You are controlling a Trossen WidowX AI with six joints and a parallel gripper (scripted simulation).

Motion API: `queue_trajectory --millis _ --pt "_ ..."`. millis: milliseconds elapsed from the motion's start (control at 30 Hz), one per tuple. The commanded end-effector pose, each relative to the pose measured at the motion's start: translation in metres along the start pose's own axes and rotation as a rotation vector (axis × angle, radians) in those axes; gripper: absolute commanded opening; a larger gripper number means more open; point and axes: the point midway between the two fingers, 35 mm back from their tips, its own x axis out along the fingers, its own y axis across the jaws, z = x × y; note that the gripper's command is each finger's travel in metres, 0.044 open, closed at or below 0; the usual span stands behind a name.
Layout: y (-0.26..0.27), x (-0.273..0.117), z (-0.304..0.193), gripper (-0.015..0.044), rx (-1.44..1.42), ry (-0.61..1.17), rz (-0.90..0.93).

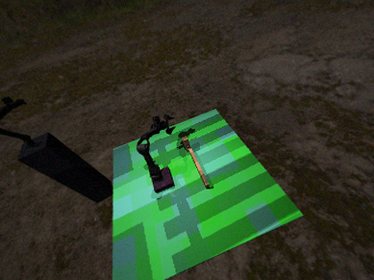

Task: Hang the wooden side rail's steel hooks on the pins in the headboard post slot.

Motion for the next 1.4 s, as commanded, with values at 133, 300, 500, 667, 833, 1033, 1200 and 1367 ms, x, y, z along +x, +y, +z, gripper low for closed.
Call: queue_trajectory --millis 133,300,500,667,833,1033,1200,1367 --pt "0.013 0.0 -0.013 0.044 0.161 -0.041 0.0" --pt "0.031 0.003 -0.039 0.044 0.344 -0.062 0.014" --pt "0.06 0.001 -0.078 0.044 0.617 -0.092 0.037" --pt "0.087 -0.006 -0.106 0.044 0.841 -0.114 0.056" --pt "0.114 -0.018 -0.131 0.044 1.068 -0.129 0.078" --pt "0.144 -0.03 -0.148 0.044 1.283 -0.121 0.106" --pt "0.178 -0.047 -0.157 0.044 1.472 -0.124 0.129" --pt "0.21 -0.068 -0.163 0.044 1.66 -0.128 0.153"
